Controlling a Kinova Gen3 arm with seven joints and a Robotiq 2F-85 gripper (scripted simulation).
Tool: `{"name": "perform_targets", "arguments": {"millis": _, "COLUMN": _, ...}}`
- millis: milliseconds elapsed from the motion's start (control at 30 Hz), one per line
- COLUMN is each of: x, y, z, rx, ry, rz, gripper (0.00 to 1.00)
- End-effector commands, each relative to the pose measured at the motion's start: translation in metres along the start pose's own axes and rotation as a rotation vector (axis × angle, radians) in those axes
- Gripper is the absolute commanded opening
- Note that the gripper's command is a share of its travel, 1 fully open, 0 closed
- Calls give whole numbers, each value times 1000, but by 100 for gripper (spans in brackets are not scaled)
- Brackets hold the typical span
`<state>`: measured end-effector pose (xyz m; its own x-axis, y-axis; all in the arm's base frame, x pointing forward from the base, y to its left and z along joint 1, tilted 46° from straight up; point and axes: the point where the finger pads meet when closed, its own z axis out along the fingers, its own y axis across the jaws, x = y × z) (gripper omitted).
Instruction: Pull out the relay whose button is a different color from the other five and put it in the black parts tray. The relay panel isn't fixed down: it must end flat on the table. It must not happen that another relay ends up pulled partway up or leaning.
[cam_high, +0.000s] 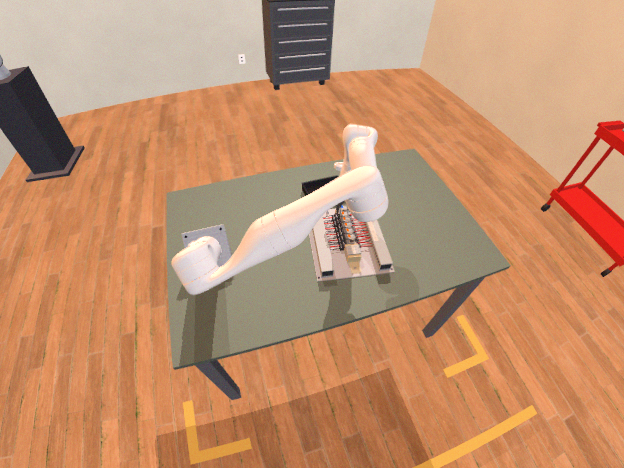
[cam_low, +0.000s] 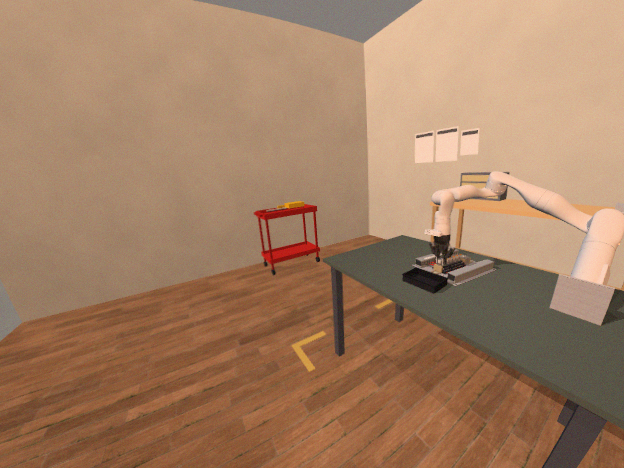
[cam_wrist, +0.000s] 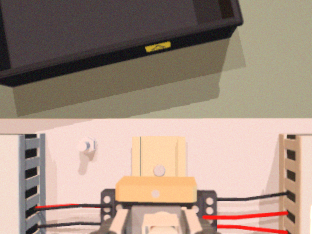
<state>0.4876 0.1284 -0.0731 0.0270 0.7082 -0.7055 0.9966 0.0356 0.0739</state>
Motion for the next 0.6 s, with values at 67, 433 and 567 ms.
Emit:
{"name": "perform_targets", "arguments": {"millis": 67, "x": 0, "y": 1, "z": -1, "rx": 12, "ry": 1, "rz": 0, "gripper": 0}}
{"name": "perform_targets", "arguments": {"millis": 433, "x": 0, "y": 1, "z": -1, "rx": 26, "ry": 1, "rz": 0, "gripper": 0}}
{"name": "perform_targets", "arguments": {"millis": 567, "x": 0, "y": 1, "z": -1, "rx": 32, "ry": 1, "rz": 0, "gripper": 0}}
